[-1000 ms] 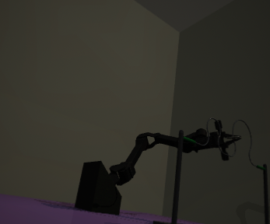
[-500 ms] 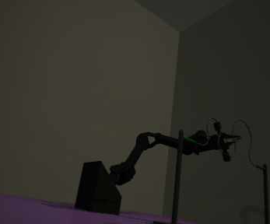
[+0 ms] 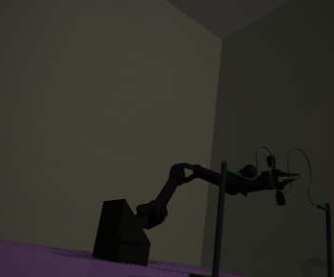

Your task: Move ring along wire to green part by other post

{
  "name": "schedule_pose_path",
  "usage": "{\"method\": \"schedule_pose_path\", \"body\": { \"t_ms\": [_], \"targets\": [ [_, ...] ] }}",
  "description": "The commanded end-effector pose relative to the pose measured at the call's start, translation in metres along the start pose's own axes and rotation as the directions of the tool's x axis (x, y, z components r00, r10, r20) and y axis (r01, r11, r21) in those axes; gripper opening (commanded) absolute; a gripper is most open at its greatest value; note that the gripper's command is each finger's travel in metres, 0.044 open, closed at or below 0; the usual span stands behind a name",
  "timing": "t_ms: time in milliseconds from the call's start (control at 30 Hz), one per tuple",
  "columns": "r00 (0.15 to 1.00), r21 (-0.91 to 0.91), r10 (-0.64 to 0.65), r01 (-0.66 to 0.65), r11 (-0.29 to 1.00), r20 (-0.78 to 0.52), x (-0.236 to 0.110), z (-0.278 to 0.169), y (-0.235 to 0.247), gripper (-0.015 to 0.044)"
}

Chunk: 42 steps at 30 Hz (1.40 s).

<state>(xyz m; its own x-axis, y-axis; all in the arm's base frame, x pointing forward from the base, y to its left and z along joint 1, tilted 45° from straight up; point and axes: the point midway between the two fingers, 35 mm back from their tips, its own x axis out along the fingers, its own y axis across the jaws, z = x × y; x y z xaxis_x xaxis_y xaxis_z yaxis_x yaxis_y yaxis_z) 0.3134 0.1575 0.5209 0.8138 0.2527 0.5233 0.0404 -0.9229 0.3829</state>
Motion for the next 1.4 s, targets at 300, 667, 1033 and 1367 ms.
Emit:
{"method": "schedule_pose_path", "body": {
  "t_ms": [300,667,1033,1367],
  "targets": [
    [0.995,-0.198,-0.105,0.102,0.975,0.000,-0.003,0.005,-0.035,-0.0150],
    [0.973,-0.415,-0.228,0.217,0.884,0.023,-0.012,0.017,-0.071,-0.0150],
    [0.936,-0.611,-0.344,0.316,0.726,0.076,-0.026,0.037,-0.102,-0.0150],
    [0.890,-0.753,-0.431,0.383,0.534,0.147,-0.041,0.062,-0.124,-0.0150]
  ]
}}
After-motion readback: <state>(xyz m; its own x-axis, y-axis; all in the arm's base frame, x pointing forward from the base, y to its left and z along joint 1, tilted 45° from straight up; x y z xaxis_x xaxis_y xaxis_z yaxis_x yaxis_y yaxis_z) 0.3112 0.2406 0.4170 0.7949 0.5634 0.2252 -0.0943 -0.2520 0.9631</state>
